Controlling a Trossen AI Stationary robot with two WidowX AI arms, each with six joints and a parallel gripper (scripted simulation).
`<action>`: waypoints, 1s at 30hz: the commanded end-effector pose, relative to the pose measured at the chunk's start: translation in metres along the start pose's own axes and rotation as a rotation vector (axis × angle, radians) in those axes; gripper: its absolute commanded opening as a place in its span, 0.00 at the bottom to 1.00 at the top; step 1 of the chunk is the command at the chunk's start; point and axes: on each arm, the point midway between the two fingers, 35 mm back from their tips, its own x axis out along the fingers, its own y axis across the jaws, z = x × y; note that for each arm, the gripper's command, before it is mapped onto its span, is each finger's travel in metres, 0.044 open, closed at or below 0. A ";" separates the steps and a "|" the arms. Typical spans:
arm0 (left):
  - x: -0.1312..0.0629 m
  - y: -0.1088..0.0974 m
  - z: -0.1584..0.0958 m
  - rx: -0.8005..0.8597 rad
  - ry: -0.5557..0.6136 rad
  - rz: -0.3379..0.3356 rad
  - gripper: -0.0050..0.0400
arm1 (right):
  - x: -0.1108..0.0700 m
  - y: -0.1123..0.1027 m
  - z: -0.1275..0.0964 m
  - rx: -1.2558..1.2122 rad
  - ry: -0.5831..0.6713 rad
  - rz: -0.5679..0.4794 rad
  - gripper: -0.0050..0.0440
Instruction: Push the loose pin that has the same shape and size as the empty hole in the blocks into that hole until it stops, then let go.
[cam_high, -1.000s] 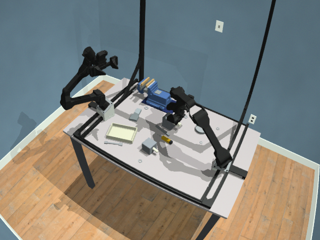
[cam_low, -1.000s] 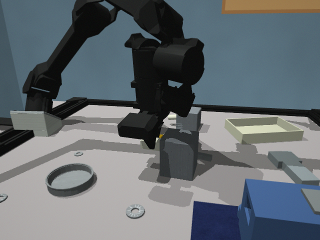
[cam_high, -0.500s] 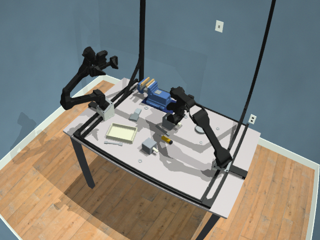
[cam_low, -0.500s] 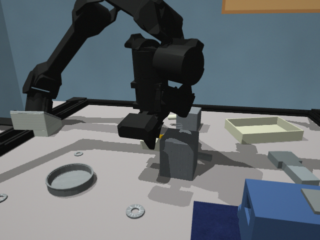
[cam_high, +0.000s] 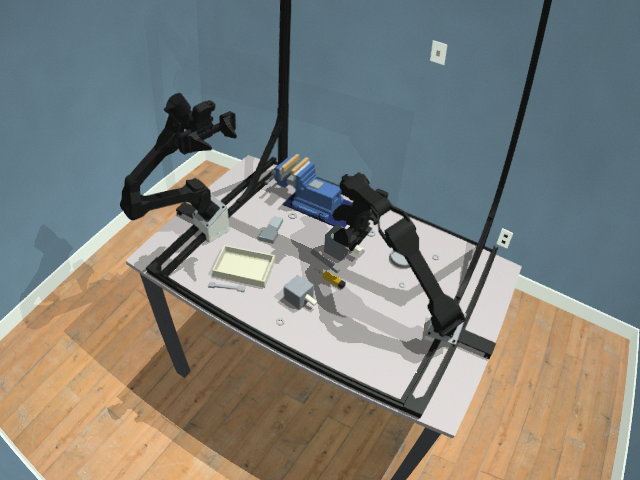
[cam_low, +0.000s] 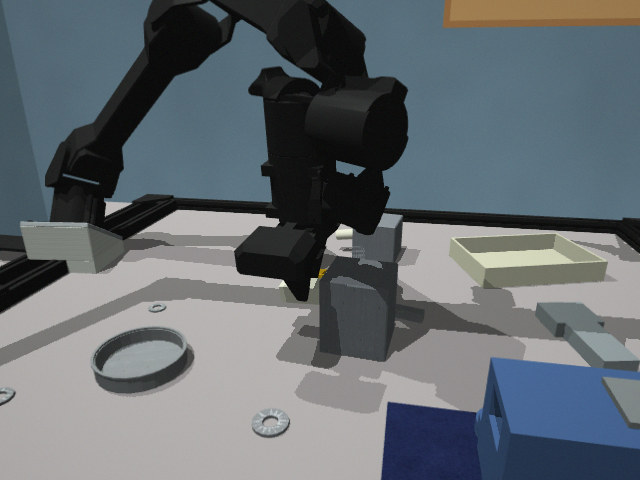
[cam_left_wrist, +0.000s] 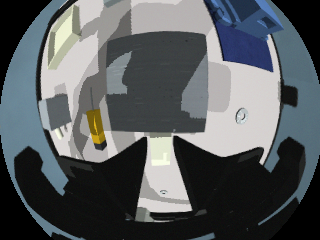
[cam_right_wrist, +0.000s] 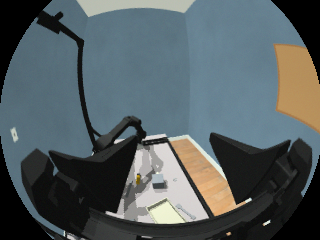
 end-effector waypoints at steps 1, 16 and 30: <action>0.000 0.000 0.000 -0.001 0.001 0.000 0.48 | 0.000 0.000 0.000 -0.002 0.001 -0.002 0.92; 0.000 0.000 0.000 -0.001 0.001 0.000 1.00 | 0.000 0.000 0.000 -0.002 0.001 -0.002 0.92; 0.000 0.000 0.000 0.000 0.000 0.000 1.00 | 0.000 0.000 0.000 -0.002 0.001 -0.002 0.92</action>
